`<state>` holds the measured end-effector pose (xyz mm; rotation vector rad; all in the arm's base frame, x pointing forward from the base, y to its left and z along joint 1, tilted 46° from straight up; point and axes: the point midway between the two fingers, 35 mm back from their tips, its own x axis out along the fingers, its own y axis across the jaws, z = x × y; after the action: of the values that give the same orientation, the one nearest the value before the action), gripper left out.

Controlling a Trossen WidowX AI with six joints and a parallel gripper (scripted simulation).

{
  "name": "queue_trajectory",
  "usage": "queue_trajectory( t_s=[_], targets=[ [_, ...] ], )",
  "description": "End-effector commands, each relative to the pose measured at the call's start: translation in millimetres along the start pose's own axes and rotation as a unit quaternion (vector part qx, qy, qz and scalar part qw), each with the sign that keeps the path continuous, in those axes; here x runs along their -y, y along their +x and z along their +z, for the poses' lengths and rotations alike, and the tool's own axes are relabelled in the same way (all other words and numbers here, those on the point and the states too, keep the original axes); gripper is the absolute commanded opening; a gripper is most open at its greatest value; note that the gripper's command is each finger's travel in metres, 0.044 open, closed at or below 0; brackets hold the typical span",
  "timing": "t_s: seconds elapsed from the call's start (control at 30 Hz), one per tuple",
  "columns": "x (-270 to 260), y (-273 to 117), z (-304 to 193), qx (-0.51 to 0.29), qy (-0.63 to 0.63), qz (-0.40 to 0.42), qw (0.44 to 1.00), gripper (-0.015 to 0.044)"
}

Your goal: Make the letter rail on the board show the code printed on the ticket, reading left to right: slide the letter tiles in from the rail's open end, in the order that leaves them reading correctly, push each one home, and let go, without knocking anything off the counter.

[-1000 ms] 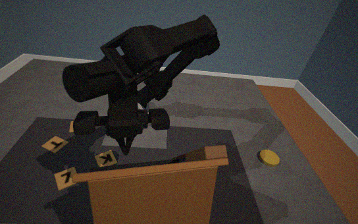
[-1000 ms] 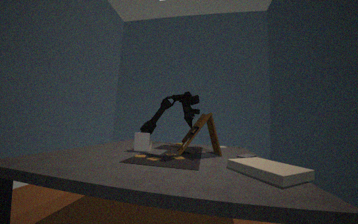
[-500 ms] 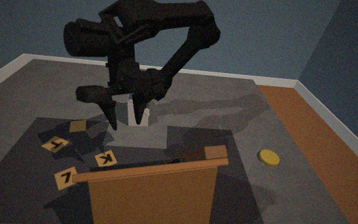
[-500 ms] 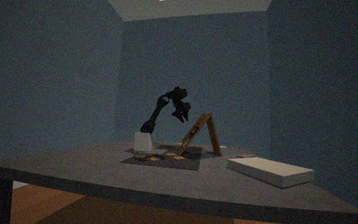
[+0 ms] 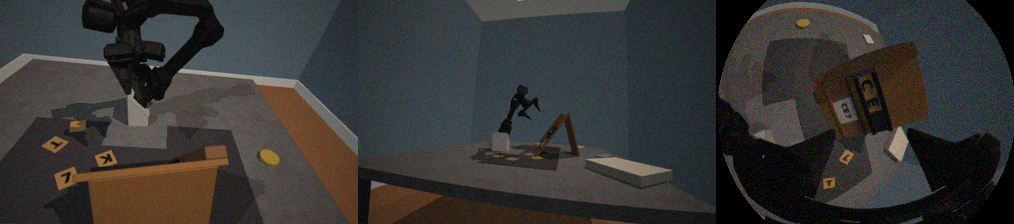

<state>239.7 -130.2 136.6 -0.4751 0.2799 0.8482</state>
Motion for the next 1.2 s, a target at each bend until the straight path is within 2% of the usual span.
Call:
queue_trajectory(
  t_s=[0.0, 0.53, 0.6, 0.67, 0.87, 1.0, 1.17],
  targets=[
    [-20.9, -20.6, 10.4, 0.008, -0.163, -0.083, 0.983, 0.044],
    [-20.9, -20.6, 10.4, 0.008, -0.163, -0.083, 0.983, 0.044],
    [-20.8, -19.2, 7.6, 0.007, -0.142, -0.076, 0.987, 0.0387],
    [-20.6, -15.2, -1.0, 0.005, -0.08, -0.055, 0.995, 0.034],
    [-14.2, 0.6, -30.3, -0.011, 0.194, 0.008, 0.981, 0.034],
    [-10.0, 13.3, -49.8, -0.037, 0.374, 0.038, 0.926, 0.034],
    [-6.3, 31.2, -75.3, -0.084, 0.576, 0.059, 0.811, 0.034]
  ],
)
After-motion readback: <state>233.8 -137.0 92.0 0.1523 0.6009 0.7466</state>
